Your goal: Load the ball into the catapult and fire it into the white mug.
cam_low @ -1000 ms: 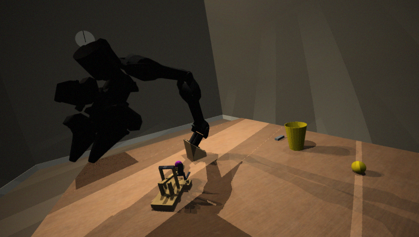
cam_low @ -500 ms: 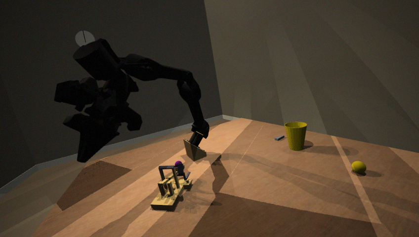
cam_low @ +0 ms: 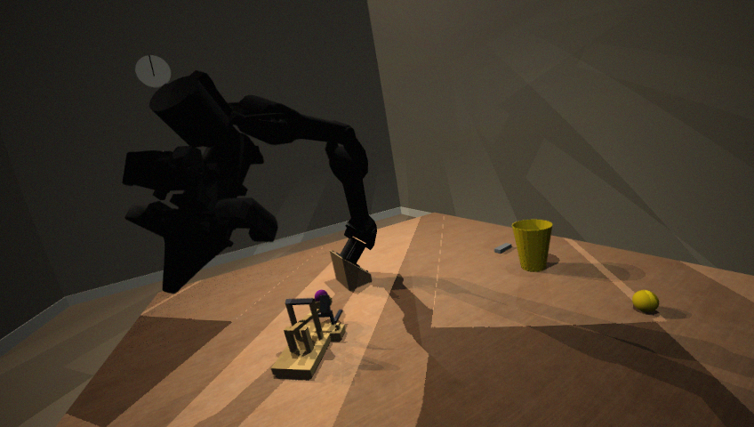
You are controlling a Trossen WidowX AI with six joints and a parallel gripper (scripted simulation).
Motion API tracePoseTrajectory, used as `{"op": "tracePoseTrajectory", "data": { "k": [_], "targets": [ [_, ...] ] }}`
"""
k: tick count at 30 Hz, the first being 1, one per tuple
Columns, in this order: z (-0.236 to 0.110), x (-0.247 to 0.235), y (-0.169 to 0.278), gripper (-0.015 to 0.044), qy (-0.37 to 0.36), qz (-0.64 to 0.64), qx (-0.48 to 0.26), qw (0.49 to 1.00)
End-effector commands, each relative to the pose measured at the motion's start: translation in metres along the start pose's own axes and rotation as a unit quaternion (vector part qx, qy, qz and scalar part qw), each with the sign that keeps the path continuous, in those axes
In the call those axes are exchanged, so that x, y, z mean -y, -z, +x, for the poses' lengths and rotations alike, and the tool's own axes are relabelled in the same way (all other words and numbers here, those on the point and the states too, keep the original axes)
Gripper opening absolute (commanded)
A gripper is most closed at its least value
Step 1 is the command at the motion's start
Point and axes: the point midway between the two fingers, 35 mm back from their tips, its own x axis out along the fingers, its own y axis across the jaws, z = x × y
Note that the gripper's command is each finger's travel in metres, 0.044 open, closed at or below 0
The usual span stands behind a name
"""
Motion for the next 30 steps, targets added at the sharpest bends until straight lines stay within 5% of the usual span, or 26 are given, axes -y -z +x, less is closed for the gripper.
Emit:
{"op": "tracePoseTrajectory", "data": {
  "k": [1,30],
  "targets": [
    [0.000,-0.012,0.020,0.0000,0.017,-0.058,-0.030,0.998],
    [-0.035,-0.053,0.154,0.0000,0.061,-0.436,-0.231,0.867]
  ]
}}
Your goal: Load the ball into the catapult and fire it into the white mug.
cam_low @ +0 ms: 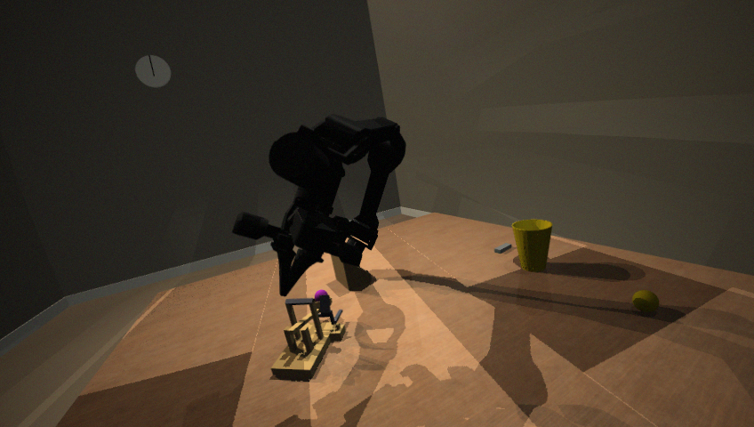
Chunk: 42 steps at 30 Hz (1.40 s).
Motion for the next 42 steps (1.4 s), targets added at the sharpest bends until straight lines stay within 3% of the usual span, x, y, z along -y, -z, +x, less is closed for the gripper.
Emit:
{"op": "tracePoseTrajectory", "data": {
  "k": [1,16,31,42],
  "targets": [
    [0.000,-0.020,0.018,0.0000,-0.003,-0.066,-0.037,0.997],
    [-0.010,-0.080,0.075,0.0000,-0.028,-0.281,-0.142,0.949],
    [-0.020,-0.125,0.139,0.0000,-0.083,-0.480,-0.235,0.841],
    [-0.018,-0.128,0.141,0.0000,-0.086,-0.488,-0.238,0.835]
  ]
}}
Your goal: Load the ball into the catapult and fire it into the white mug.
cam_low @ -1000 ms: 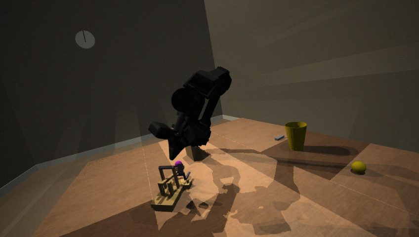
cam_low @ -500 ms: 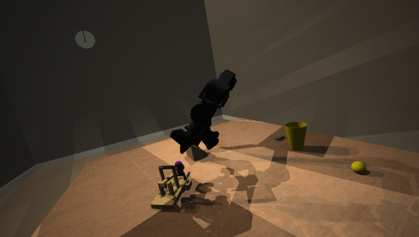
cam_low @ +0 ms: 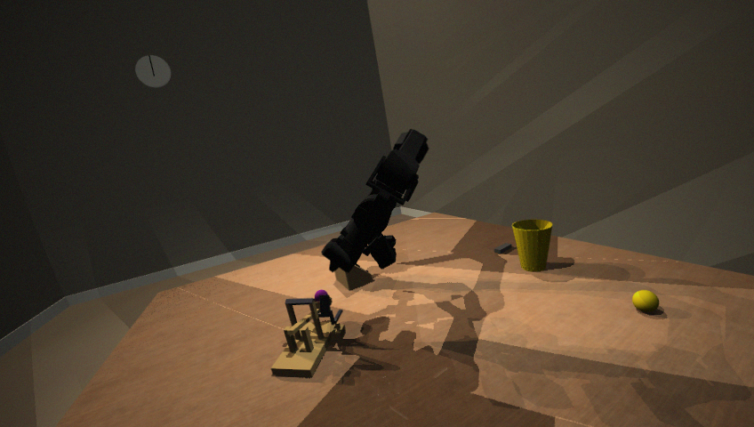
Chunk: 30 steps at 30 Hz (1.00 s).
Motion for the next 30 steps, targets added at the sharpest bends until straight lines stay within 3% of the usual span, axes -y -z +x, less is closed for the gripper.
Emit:
{"op": "tracePoseTrajectory", "data": {
  "k": [1,30],
  "targets": [
    [0.004,-0.003,-0.002,0.0000,-0.005,-0.006,-0.003,1.000],
    [0.037,0.000,-0.038,0.0000,-0.004,-0.006,-0.002,1.000]
  ]
}}
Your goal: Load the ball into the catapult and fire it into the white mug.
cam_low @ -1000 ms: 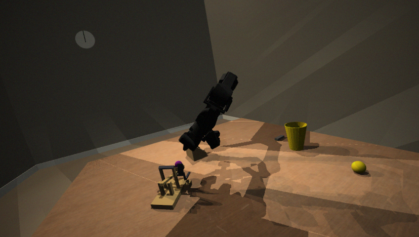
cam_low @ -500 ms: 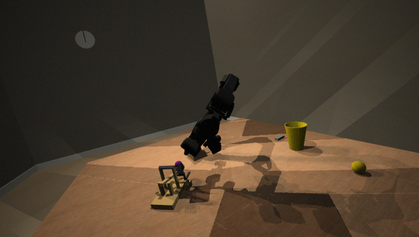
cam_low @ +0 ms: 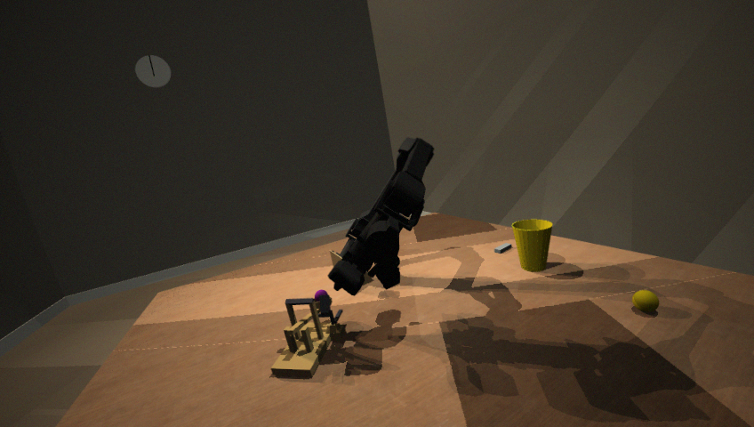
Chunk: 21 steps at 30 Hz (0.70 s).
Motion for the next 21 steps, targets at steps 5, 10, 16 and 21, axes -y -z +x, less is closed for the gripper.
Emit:
{"op": "tracePoseTrajectory", "data": {
  "k": [5,10,16,21],
  "targets": [
    [0.013,-0.003,-0.011,0.0000,-0.006,0.001,0.001,1.000],
    [0.019,-0.003,-0.017,0.0000,-0.006,0.001,0.001,1.000],
    [0.027,-0.004,-0.024,0.0000,-0.006,0.001,0.001,1.000],
    [0.033,-0.005,-0.029,0.0000,-0.007,0.000,0.002,1.000]
  ]
}}
